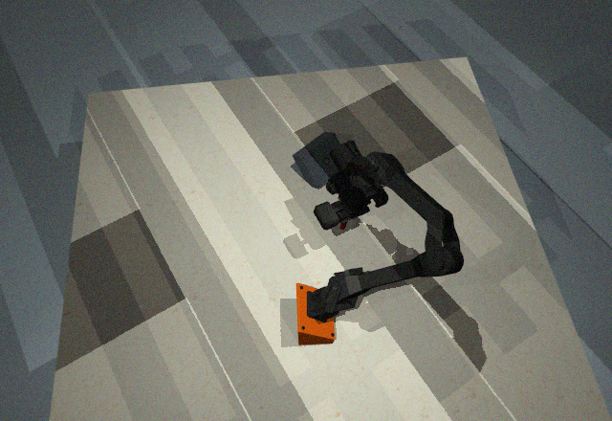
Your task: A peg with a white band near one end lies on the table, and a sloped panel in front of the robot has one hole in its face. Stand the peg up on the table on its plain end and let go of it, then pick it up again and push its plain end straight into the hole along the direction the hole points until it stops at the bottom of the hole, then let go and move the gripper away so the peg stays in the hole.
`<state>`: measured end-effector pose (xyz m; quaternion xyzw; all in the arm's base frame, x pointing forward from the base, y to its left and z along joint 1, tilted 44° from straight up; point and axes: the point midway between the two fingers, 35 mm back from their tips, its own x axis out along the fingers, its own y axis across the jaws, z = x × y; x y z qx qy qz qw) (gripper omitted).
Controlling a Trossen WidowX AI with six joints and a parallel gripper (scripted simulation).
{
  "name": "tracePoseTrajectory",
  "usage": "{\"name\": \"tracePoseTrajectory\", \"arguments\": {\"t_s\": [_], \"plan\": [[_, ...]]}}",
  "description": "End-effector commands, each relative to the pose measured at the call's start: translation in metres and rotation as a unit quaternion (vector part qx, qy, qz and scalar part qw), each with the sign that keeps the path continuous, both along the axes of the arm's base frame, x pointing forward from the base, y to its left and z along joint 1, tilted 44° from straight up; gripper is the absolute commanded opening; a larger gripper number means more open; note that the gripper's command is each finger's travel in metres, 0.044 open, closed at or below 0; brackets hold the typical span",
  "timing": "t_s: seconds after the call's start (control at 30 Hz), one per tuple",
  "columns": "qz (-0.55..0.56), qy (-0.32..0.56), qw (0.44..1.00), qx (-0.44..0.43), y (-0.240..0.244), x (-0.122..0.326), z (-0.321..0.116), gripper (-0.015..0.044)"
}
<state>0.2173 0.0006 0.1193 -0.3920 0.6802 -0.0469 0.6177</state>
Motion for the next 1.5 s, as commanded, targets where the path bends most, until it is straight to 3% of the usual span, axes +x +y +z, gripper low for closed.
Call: {"name": "tracePoseTrajectory", "arguments": {"t_s": [0.0,1.47], "plan": [[-0.003,-0.008,1.0,0.022,0.001,0.005,-0.002,0.0],[0.015,-0.143,0.969,0.203,0.006,0.075,0.005,0.0]]}}
